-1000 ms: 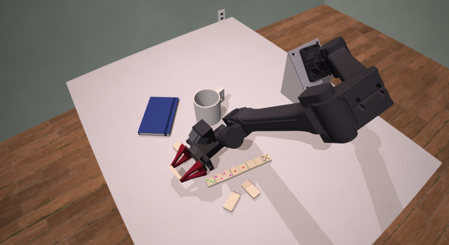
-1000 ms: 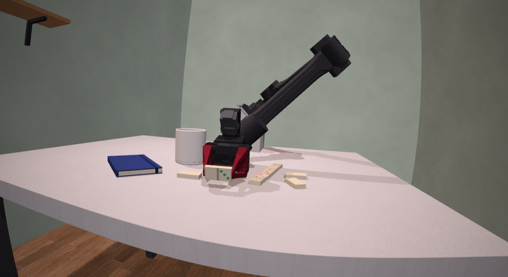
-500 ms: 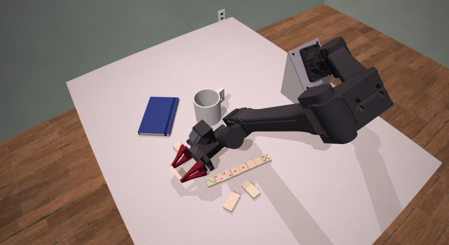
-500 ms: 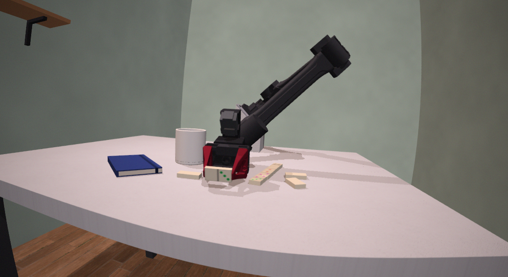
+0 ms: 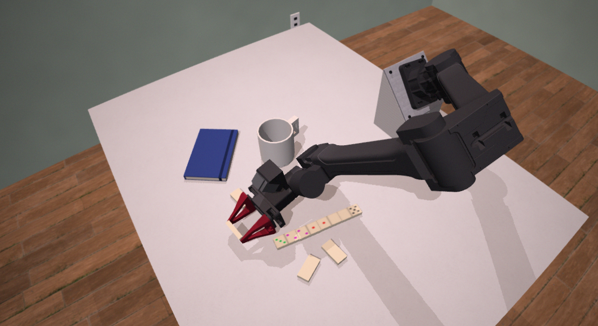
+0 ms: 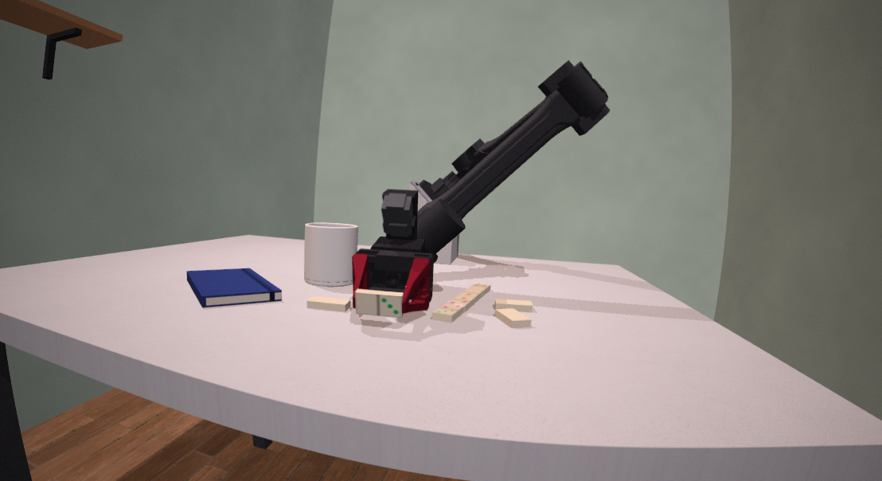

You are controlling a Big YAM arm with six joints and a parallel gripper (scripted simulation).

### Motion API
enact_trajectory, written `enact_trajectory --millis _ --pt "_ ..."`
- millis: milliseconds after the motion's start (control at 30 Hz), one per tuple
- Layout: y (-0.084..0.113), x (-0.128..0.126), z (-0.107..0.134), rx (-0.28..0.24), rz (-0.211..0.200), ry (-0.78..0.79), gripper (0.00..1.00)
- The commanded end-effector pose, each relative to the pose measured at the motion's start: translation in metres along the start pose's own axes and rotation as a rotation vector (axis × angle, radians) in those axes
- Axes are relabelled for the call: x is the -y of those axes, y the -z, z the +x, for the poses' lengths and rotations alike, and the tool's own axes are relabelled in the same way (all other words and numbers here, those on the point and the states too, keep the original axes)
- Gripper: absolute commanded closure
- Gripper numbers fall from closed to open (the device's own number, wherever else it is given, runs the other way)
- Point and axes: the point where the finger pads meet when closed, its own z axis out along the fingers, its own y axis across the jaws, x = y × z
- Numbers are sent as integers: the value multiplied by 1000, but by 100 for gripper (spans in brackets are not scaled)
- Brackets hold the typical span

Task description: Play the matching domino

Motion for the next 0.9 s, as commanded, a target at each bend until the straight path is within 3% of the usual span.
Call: enact_trajectory --millis 0,100,133,867 --pt "0 -1 1 9 -7 10 50" --pt "0 -1 1 9 -7 10 50" --pt "-1 0 -4 7 0 0 26" --pt "0 0 -3 6 0 0 26"
